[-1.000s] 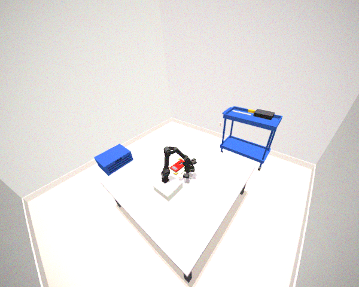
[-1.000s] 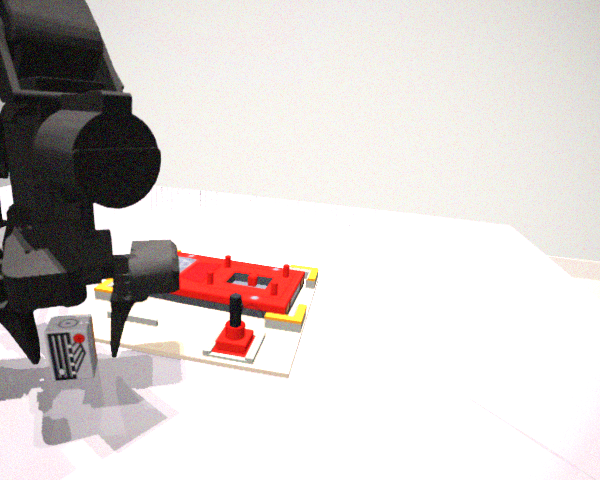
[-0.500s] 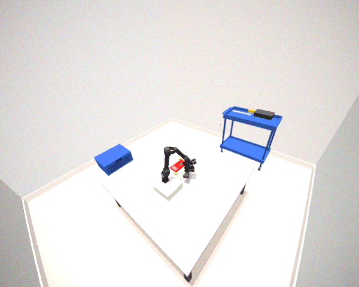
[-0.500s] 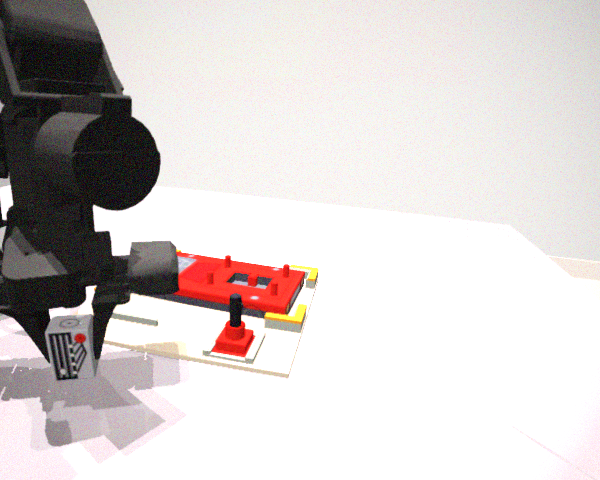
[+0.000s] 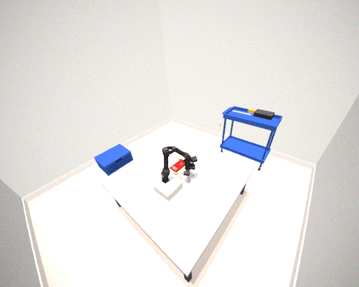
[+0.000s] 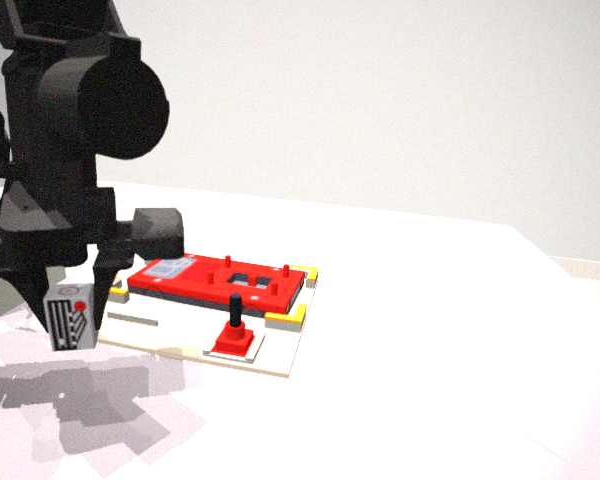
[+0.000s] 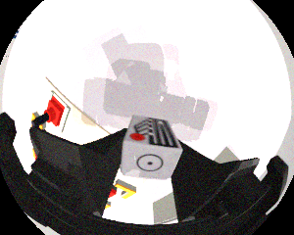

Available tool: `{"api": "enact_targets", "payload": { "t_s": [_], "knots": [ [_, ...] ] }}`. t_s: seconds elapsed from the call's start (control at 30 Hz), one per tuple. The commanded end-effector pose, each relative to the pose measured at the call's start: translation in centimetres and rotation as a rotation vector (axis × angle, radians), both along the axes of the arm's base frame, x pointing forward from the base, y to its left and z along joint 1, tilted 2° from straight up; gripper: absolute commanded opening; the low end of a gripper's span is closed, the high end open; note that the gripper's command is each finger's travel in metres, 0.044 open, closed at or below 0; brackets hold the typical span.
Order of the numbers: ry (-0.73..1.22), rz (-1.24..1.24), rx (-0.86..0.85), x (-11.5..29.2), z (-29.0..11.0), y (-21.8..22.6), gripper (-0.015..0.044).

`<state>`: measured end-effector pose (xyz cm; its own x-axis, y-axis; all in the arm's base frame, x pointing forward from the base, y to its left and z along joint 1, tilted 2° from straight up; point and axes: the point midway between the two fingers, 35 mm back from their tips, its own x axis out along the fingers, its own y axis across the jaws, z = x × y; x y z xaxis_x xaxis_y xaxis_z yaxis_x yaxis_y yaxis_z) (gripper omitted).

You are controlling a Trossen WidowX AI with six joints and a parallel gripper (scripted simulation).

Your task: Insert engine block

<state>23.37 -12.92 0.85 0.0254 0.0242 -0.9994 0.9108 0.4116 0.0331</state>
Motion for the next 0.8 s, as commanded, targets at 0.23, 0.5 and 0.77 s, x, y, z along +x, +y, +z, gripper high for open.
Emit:
{"api": "enact_targets", "payload": {
  "t_s": [0.23, 0.5, 0.77],
  "knots": [
    [-0.009, 0.001, -0.008, 0.5, 3.7, -0.3, 0.0],
    [-0.009, 0.001, -0.008, 0.4, 6.2, -0.3, 0.0],
    [-0.009, 0.001, -0.008, 0.1, 8.8, -0.2, 0.0]
  ]
}}
